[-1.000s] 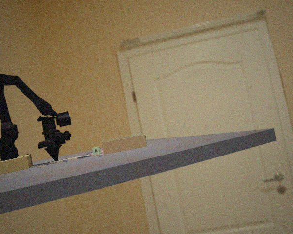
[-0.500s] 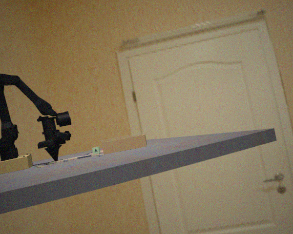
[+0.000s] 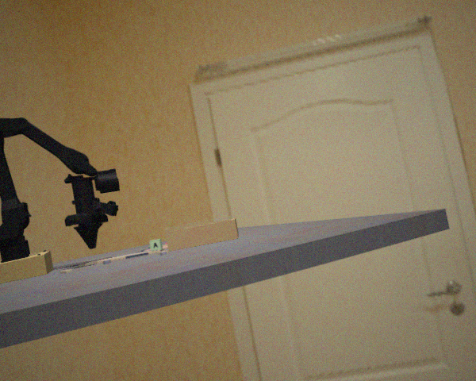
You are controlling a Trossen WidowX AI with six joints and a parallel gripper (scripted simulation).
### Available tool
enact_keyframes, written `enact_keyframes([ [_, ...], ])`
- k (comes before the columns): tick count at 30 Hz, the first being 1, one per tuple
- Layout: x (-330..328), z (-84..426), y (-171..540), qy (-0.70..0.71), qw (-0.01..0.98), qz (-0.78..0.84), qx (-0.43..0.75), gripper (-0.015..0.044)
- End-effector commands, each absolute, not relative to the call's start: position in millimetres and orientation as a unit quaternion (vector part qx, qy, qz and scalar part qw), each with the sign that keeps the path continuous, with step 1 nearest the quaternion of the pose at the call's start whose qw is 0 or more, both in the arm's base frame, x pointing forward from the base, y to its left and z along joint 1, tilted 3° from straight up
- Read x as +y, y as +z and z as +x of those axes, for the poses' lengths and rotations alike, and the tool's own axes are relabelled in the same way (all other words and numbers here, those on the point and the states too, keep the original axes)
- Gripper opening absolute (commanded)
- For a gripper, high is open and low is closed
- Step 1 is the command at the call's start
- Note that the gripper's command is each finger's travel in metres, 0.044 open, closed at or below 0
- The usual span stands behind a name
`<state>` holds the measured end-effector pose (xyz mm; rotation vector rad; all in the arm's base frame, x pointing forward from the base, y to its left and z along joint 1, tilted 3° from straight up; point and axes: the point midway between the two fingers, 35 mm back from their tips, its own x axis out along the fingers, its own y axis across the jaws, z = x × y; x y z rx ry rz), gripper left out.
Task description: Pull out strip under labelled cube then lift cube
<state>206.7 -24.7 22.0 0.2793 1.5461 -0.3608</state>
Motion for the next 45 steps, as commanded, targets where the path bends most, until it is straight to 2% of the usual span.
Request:
enact_keyframes([
  [1,-31.9,220.8,24.2,-0.147,0.694,0.113,0.696,0.0157],
  [12,-50.5,258.8,30.9,-0.147,0.695,0.112,0.694,0.044],
  [45,-105.8,372.9,49.9,-0.148,0.699,0.111,0.691,0.044],
])
